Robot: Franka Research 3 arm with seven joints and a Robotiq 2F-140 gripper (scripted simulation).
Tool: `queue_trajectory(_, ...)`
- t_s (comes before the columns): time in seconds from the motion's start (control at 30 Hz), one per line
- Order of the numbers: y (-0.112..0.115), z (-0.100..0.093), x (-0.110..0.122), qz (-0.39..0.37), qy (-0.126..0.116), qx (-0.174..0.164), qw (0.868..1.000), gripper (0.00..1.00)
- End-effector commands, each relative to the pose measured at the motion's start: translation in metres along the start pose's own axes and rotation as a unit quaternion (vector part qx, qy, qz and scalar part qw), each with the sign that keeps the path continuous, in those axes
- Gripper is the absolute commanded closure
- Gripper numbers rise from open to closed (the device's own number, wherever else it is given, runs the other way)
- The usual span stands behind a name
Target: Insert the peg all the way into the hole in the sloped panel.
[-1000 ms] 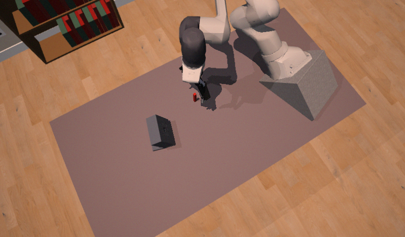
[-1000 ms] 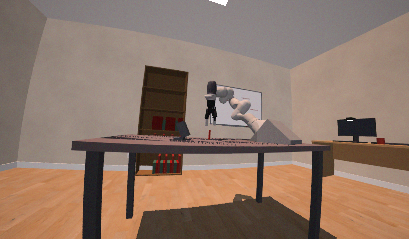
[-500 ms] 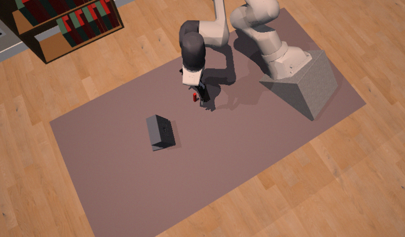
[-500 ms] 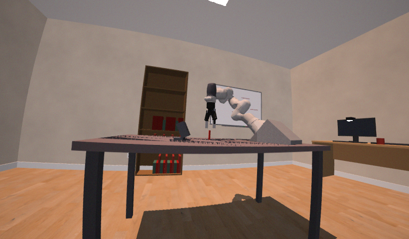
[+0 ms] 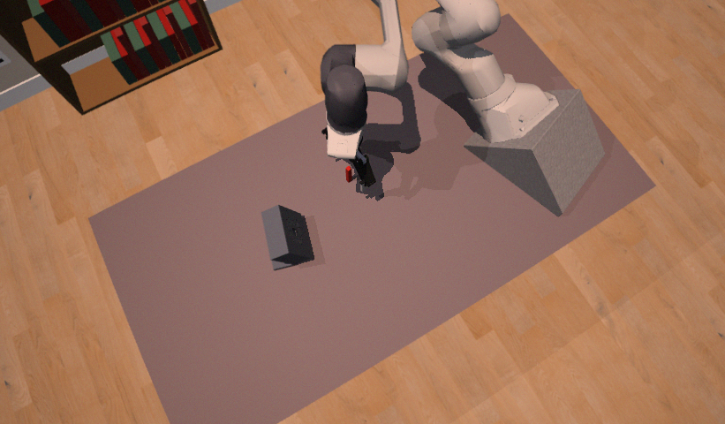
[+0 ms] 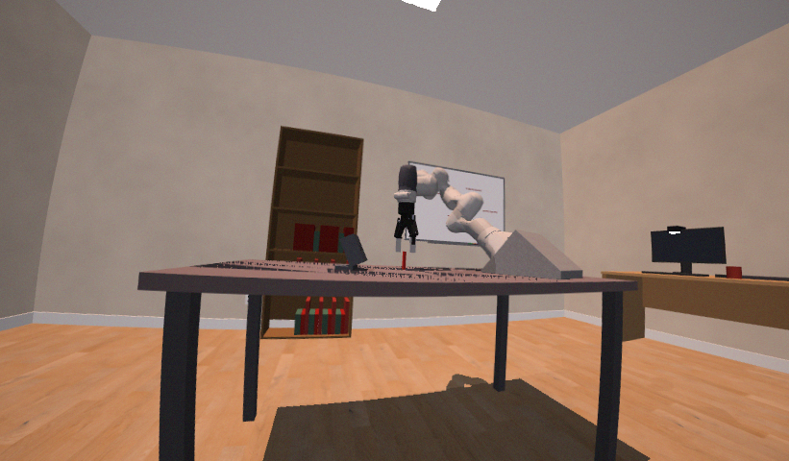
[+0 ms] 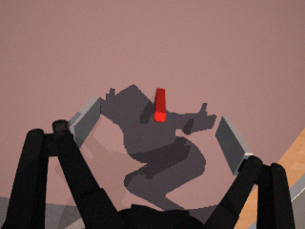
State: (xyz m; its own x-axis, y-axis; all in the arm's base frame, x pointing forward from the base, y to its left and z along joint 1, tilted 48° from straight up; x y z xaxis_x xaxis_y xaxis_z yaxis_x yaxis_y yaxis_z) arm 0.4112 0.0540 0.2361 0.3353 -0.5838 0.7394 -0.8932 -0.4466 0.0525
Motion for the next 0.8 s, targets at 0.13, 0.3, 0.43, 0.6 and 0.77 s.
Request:
queue_trajectory(0.13, -0.0029, 0.0083, -0.0008, 0.005, -0.001, 0.005, 1.0, 0.0)
queue_trajectory(0.3, -0.0027, 0.0126, -0.0008, 0.005, -0.001, 0.005, 1.0, 0.0)
queue_trajectory(0.43, -0.0012, 0.0096, -0.0004, 0.0, 0.0, 0.002, 1.0, 0.07)
queue_trajectory(0.6, -0.0012, 0.0096, -0.0004, 0.0, 0.0, 0.002, 1.0, 0.12)
queue_trajectory(0.77, -0.0012, 0.0096, -0.0004, 0.0, 0.0, 0.002, 1.0, 0.21)
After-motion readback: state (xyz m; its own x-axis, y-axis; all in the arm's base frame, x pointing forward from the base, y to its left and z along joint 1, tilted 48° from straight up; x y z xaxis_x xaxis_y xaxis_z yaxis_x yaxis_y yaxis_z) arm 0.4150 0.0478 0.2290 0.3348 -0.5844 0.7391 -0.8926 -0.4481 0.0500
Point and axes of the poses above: the point where the finger pads meet when closed, its own z axis out along the fingers, its own x axis across the jaws, y = z × x, the point moved 7 cm from there along -z, back along the fingers, and after that the axes turned 15 degrees about -z, right-handed, at the moved point
